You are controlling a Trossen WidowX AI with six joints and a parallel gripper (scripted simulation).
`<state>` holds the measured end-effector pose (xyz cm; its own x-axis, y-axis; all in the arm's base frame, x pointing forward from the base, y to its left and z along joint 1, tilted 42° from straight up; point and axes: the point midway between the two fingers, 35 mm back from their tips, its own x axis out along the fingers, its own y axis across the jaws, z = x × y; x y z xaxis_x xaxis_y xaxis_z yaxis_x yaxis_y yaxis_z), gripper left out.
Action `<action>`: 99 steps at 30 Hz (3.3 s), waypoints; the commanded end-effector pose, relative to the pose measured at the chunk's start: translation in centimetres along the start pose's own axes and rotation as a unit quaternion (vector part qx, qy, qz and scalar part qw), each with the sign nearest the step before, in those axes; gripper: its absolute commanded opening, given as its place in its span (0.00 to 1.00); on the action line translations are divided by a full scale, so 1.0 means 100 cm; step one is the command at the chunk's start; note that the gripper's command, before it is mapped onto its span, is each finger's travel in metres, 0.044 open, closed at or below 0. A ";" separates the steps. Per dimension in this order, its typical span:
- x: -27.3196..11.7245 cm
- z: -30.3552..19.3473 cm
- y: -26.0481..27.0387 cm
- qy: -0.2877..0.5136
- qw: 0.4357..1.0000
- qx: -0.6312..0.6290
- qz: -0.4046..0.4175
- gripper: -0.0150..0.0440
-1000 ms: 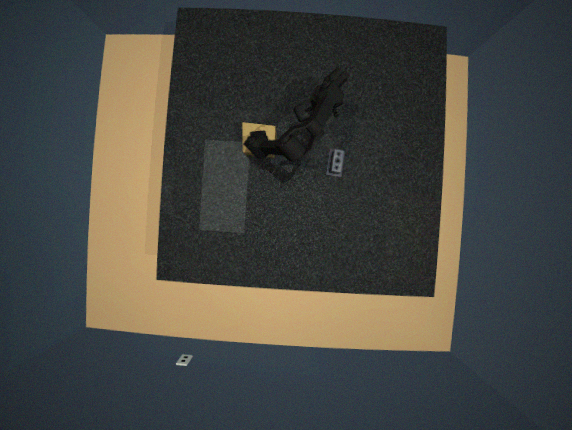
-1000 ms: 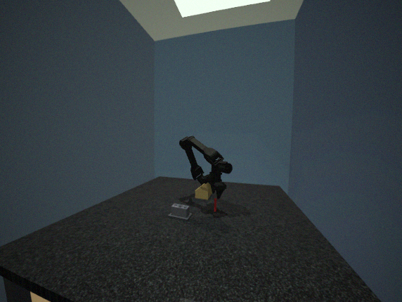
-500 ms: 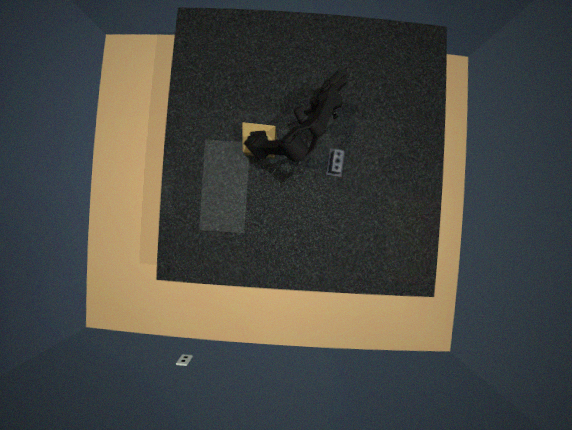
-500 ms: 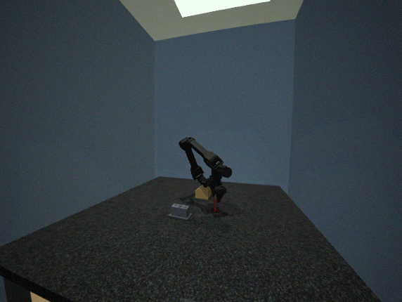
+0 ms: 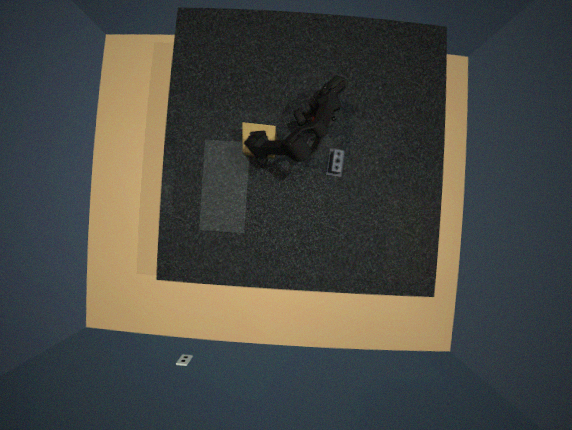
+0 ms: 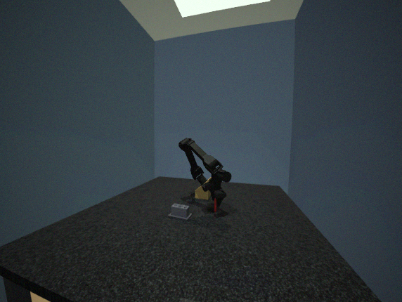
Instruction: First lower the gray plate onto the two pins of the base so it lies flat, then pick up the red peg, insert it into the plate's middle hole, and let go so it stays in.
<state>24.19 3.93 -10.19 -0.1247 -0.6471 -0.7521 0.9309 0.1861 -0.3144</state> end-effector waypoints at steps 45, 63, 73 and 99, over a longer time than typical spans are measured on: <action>-0.008 0.000 0.001 -0.002 1.000 -0.004 -0.002 0.25; -0.064 -0.001 0.005 0.000 1.000 -0.004 -0.001 0.25; -0.062 0.016 0.011 0.000 1.000 -0.008 0.000 0.25; -0.067 0.085 0.028 0.008 1.000 -0.005 0.006 0.25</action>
<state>30.05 3.16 -1.69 -0.1227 -0.6311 -0.7660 0.9294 0.1975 -0.3117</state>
